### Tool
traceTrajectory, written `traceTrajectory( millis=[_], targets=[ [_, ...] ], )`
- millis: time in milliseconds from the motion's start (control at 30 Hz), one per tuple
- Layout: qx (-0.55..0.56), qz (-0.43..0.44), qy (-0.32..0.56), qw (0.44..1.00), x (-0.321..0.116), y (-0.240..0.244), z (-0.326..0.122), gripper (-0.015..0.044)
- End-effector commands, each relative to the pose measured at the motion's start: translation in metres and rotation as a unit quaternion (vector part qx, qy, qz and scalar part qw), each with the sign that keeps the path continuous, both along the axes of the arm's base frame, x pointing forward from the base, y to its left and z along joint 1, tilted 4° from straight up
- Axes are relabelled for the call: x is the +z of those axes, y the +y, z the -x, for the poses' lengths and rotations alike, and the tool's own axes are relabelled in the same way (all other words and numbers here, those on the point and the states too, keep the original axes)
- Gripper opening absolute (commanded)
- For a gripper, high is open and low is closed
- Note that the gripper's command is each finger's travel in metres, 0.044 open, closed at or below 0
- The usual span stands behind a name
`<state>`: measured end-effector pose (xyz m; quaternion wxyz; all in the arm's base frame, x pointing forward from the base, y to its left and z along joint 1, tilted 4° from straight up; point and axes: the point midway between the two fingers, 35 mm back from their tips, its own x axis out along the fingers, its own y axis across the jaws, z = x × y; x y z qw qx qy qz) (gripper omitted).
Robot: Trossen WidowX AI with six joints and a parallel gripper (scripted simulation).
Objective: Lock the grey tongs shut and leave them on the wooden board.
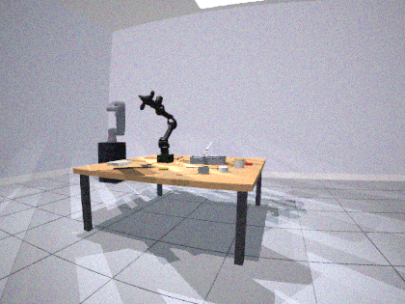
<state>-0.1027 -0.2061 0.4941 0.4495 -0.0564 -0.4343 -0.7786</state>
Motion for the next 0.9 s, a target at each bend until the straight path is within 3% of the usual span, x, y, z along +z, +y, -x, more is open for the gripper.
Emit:
traceTrajectory(
  millis=[0, 200, 400, 467, 667, 867],
  targets=[
    [0.118, -0.047, -0.033, 0.991, -0.016, -0.05, -0.038, -0.015],
    [0.266, -0.133, -0.077, 0.952, -0.05, -0.103, -0.112, -0.015],
    [0.389, -0.219, -0.113, 0.887, -0.086, -0.125, -0.197, -0.015],
    [0.426, -0.253, -0.125, 0.86, -0.101, -0.125, -0.229, -0.015],
    [0.468, -0.294, -0.126, 0.824, -0.117, -0.12, -0.268, -0.015],
    [0.538, -0.391, -0.145, 0.733, -0.159, -0.09, -0.348, -0.015]
  ],
)
